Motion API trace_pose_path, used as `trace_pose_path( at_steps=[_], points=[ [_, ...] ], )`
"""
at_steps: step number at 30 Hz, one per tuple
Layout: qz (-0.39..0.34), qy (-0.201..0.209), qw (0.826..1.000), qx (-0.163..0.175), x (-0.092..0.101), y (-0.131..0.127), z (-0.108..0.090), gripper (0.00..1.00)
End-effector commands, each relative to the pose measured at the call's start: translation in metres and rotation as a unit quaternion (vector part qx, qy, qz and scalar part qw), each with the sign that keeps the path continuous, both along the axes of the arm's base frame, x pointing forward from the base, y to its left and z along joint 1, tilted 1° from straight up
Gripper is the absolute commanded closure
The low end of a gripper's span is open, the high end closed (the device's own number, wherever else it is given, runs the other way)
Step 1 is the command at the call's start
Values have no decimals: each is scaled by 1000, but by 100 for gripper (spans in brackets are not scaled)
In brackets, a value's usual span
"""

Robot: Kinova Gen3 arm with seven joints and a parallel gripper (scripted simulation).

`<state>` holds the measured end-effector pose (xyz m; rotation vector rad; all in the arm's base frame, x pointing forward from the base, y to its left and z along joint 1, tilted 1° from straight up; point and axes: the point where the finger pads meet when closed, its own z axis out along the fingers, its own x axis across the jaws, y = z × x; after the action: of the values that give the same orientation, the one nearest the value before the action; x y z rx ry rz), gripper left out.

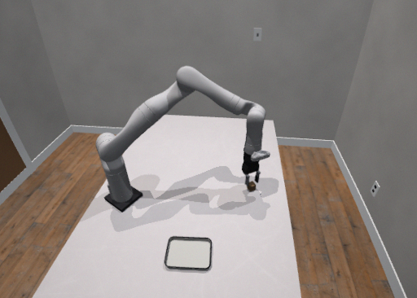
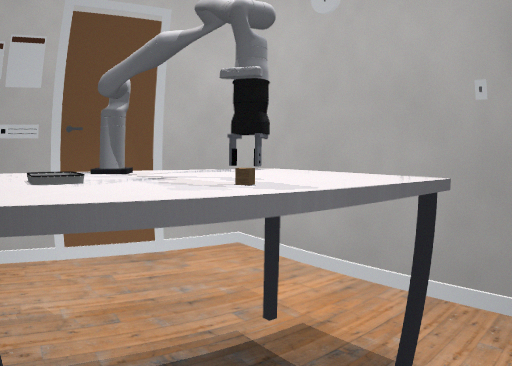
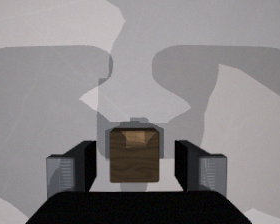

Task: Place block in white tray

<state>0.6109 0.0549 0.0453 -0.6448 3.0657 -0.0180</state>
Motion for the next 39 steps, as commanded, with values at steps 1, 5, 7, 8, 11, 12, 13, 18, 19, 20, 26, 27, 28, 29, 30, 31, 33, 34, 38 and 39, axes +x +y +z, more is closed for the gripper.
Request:
trace_pose_path(
  at_steps=[1, 5, 7, 8, 11, 12, 13, 18, 19, 20, 26, 27, 28, 29, 30, 31, 33, 34, 38, 39],
  points=[
    [0, -1, 1000, 0, 1, 0, 1, 6],
    [0, -1, 1000, 0, 1, 0, 1, 6],
    [0, -1, 1000, 0, 1, 0, 1, 6],
    [0, -1, 1000, 0, 1, 0, 1, 6],
    [0, -1, 1000, 0, 1, 0, 1, 6],
    [0, -1, 1000, 0, 1, 0, 1, 6],
    [0, -1, 1000, 0, 1, 0, 1, 6],
    [0, -1, 1000, 0, 1, 0, -2, 6],
    [0, -1, 1000, 0, 1, 0, -4, 6],
    [0, -1, 1000, 0, 1, 0, -6, 6],
    [0, -1, 1000, 0, 1, 0, -16, 6],
    [0, -1, 1000, 0, 1, 0, -18, 6],
    [0, -1, 1000, 0, 1, 0, -21, 6],
    [0, -1, 1000, 0, 1, 0, -23, 6],
    [0, -1, 1000, 0, 1, 0, -25, 6],
    [0, -1, 1000, 0, 1, 0, -27, 6],
    [0, -1, 1000, 0, 1, 0, -30, 6],
    [0, -1, 1000, 0, 1, 0, -31, 6],
    [0, -1, 1000, 0, 1, 0, -33, 6],
    [0, -1, 1000, 0, 1, 0, -33, 6]
  ],
)
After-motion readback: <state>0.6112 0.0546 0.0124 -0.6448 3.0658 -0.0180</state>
